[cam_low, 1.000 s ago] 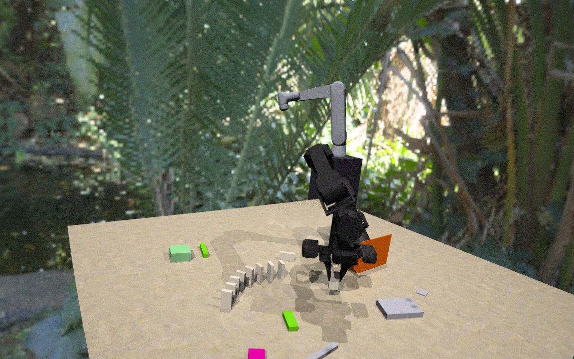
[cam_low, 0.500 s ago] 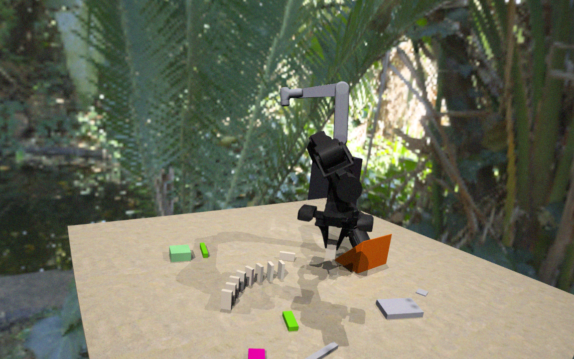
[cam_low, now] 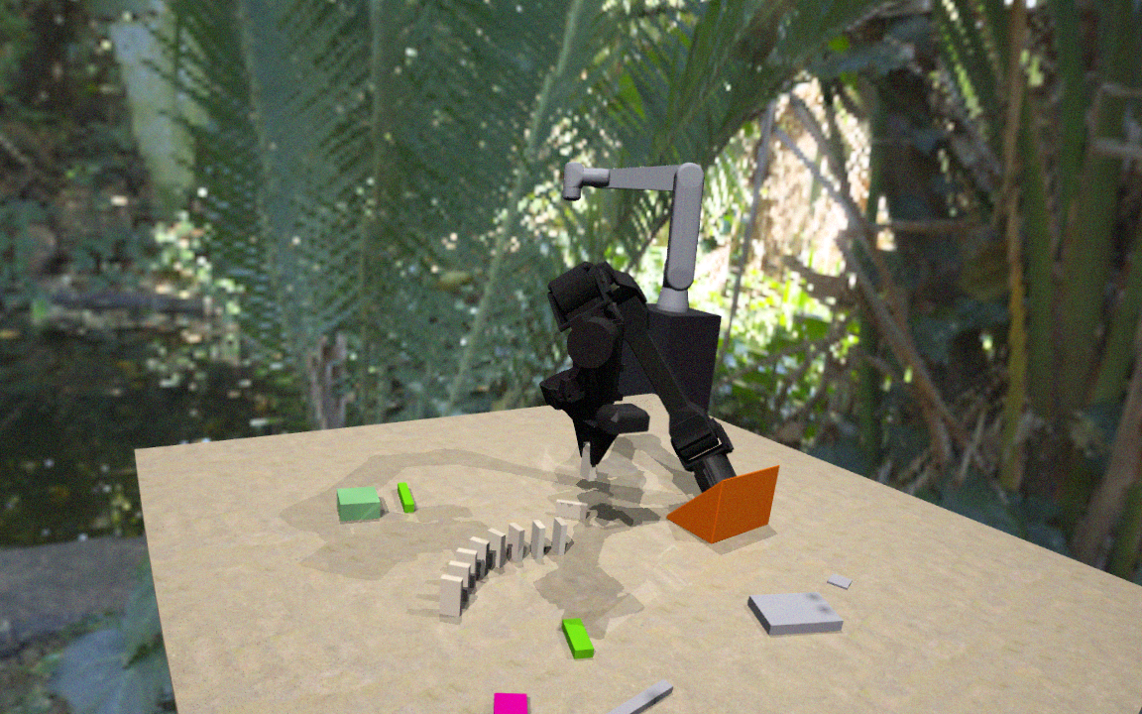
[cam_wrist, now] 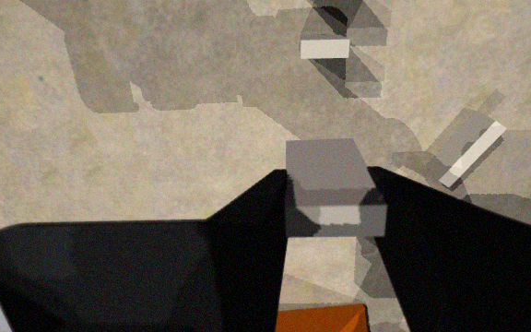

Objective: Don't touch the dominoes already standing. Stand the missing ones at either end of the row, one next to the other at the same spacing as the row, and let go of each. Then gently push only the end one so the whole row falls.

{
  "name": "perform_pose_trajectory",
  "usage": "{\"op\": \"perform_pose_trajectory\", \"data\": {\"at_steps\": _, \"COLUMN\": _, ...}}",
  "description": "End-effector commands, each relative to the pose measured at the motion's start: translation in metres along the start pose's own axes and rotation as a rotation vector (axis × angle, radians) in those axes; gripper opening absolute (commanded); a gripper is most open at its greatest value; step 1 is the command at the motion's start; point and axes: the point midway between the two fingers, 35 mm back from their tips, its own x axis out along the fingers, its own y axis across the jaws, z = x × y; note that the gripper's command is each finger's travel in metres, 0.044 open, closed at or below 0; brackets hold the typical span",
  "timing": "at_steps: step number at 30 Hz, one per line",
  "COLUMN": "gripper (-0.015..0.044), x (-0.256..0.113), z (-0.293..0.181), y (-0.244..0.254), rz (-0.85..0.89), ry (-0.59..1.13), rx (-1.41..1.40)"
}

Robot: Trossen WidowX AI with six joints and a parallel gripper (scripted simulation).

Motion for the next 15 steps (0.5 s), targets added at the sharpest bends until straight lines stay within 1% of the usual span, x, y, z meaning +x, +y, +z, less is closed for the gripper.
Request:
{"op": "perform_pose_trajectory", "data": {"at_steps": 1, "gripper": 0.0107, "x": 0.002, "z": -0.002, "y": -0.006, "rz": -0.013, "ry": 0.002, "rx": 0.036}}
{"op": "perform_pose_trajectory", "data": {"at_steps": 5, "gripper": 0.0107, "x": 0.005, "z": -0.001, "y": -0.005, "rz": -0.013, "ry": 0.002, "rx": 0.036}}
{"op": "perform_pose_trajectory", "data": {"at_steps": 15, "gripper": 0.0107, "x": 0.049, "z": 0.003, "y": -0.004, "rz": -0.008, "ry": 0.001, "rx": 0.036}}
